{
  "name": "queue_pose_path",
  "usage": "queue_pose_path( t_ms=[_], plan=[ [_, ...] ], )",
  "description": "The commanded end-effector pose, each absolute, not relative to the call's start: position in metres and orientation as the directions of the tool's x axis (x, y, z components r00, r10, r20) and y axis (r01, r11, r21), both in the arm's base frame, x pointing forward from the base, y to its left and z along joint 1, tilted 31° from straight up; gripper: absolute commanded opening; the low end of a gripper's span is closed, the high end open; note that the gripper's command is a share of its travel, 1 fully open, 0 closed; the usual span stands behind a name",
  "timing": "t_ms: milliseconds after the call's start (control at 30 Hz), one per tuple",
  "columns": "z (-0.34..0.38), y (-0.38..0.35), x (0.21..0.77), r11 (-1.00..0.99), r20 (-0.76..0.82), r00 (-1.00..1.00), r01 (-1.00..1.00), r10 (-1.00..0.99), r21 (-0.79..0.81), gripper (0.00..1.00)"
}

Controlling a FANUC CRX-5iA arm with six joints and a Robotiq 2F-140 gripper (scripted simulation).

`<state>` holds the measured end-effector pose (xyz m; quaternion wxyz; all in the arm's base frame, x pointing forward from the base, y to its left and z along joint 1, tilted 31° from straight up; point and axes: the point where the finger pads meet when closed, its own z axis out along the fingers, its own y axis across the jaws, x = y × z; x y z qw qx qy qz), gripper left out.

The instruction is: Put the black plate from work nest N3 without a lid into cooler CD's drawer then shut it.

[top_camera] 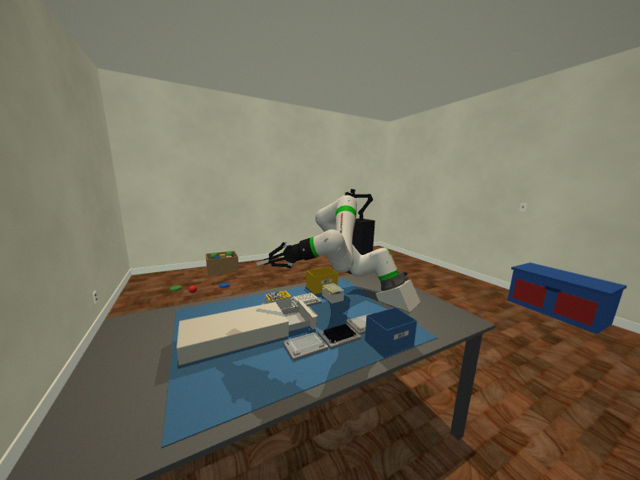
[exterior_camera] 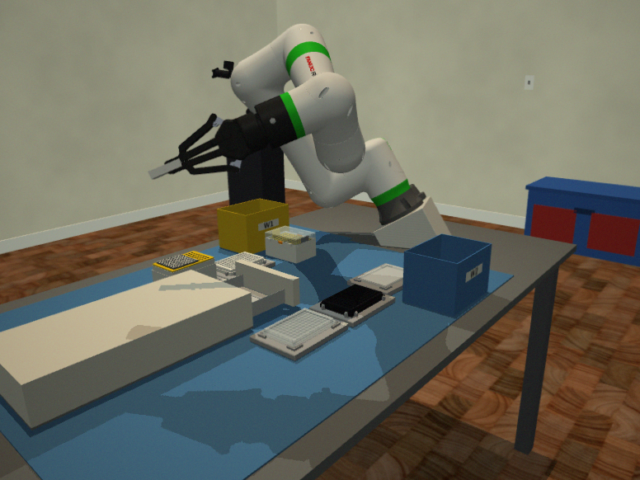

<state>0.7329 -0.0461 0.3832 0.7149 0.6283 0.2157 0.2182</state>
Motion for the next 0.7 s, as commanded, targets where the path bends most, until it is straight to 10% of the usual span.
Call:
queue_pose_path(
  t_ms=[0, 667],
  plan=[
    [0.387, -0.054, 0.720, 0.040, 0.028, 0.838, -0.059, 0.545, 0.997, 0.00],
    [0.377, -0.079, 0.654, -0.214, 0.200, 0.898, -0.122, 0.393, 0.969, 0.00]
  ],
)
